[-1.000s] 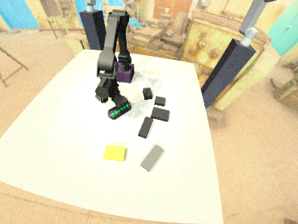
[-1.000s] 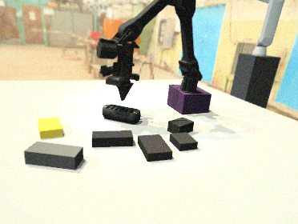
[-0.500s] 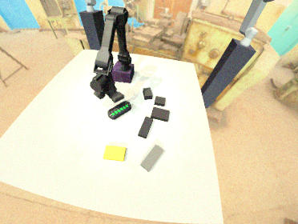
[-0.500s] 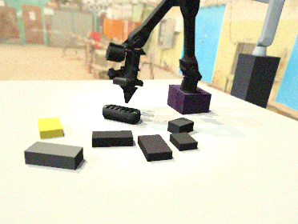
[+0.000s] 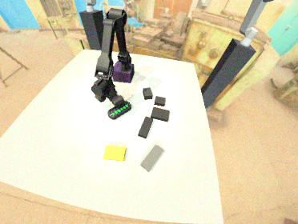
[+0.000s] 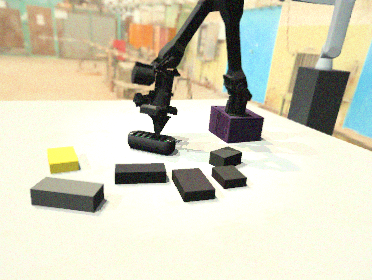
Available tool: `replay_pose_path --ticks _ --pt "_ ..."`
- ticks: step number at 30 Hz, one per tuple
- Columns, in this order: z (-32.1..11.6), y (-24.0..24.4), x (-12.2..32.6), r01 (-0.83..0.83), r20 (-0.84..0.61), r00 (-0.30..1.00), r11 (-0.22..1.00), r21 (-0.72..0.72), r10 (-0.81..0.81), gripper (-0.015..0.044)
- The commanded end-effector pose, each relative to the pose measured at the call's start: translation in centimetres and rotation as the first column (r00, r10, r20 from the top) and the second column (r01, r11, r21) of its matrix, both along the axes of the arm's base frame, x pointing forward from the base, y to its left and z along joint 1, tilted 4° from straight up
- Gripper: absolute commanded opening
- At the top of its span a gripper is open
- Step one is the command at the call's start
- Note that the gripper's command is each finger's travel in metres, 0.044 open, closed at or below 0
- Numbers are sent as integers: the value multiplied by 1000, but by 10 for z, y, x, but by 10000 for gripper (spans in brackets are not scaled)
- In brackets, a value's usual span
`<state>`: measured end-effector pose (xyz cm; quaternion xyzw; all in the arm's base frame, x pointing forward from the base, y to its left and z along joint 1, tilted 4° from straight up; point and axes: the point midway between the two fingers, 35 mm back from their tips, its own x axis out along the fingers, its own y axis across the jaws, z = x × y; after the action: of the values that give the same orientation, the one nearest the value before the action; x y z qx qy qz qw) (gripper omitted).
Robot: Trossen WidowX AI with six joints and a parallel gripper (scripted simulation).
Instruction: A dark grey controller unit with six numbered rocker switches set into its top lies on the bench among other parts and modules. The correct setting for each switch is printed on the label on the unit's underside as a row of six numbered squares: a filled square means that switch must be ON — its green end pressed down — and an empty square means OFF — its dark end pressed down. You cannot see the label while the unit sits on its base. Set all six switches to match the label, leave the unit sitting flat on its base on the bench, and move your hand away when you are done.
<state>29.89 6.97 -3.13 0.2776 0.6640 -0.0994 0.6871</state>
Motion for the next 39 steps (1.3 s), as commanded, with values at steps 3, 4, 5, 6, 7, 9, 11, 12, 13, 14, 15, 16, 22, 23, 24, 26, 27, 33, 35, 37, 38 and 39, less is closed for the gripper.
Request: replay_pose_path --ticks 3,4,5,6,7,9,11,12,13,14,15,16,22,23,24,26,27,33,35,37,38,39 --pt "-11 1 -1 -4 -5 1000 1000 5 4 0" --pt "-13 1 -1 -4 -6 1000 1000 5 4 0" --pt "-15 1 -1 -4 -6 1000 1000 5 4 0" --pt "-17 1 -1 -4 -7 1000 1000 5 4 0" --pt "-19 1 -1 -4 -7 1000 1000 6 4 0" --pt "-22 1 -2 -3 -8 1000 1000 6 4 0" --pt "-24 1 -2 -3 -8 1000 1000 6 3 0" --pt "-24 1 -2 -3 -8 1000 1000 6 3 0" --pt "-24 1 -2 -3 -8 1000 1000 6 3 0" --pt "-24 1 -2 -3 -8 1000 1000 6 3 0" --pt "-24 2 -1 -3 -8 1000 1000 6 3 0" --pt "-24 2 -1 -3 -8 1000 1000 6 3 0" --pt "-23 4 0 -3 -8 1000 1000 6 3 0" --pt "-23 4 0 -3 -8 1000 1000 6 3 0" --pt "-23 5 0 -3 -8 1000 1000 6 3 0" --pt "-23 5 1 -3 -8 1000 1000 6 3 0" --pt "-23 5 1 -3 -8 1000 1000 6 3 0" --pt "-23 10 4 -3 -7 1000 1000 7 4 0" --pt "-23 12 5 -3 -7 1000 1000 7 4 0" --pt "-23 14 7 -3 -7 1000 1000 7 4 0" --pt "-23 15 7 -3 -7 1000 1000 7 4 0" --pt "-23 16 8 -3 -7 1000 1000 7 4 0"
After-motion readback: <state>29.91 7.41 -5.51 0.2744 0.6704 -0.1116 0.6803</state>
